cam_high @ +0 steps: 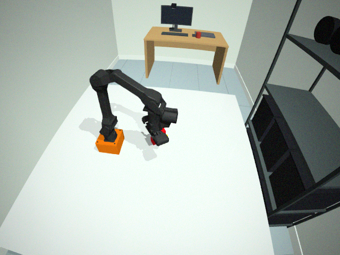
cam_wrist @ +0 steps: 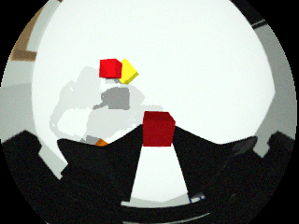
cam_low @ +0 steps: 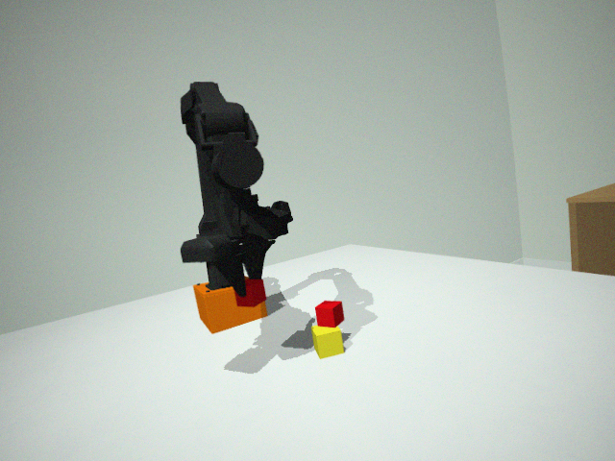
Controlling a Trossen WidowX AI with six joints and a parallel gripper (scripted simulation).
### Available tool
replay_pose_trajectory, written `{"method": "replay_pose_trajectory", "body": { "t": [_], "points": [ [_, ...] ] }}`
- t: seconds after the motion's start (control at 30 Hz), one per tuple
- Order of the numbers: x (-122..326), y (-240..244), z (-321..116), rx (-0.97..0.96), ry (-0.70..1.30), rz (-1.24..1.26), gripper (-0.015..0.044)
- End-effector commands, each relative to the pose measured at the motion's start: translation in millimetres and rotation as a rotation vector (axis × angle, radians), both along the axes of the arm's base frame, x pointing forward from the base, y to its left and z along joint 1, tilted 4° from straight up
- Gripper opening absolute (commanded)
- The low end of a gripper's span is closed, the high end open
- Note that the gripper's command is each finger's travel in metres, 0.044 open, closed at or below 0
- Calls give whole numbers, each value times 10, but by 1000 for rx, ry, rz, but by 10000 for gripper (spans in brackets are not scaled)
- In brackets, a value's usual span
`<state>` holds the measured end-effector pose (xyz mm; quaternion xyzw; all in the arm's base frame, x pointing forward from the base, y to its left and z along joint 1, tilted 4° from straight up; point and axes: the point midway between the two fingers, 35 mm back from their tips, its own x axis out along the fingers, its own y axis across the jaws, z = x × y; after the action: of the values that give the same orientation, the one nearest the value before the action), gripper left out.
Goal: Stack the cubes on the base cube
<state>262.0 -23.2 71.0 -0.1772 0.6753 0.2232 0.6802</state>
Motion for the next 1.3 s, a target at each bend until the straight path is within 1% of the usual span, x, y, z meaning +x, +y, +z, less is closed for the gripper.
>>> {"method": "replay_pose_trajectory", "body": {
  "t": [0.0, 1.27],
  "points": [
    [43, 35, 33, -4, 0, -89, 105],
    [357, 577, 38, -7, 72, -1207, 105]
  ]
}}
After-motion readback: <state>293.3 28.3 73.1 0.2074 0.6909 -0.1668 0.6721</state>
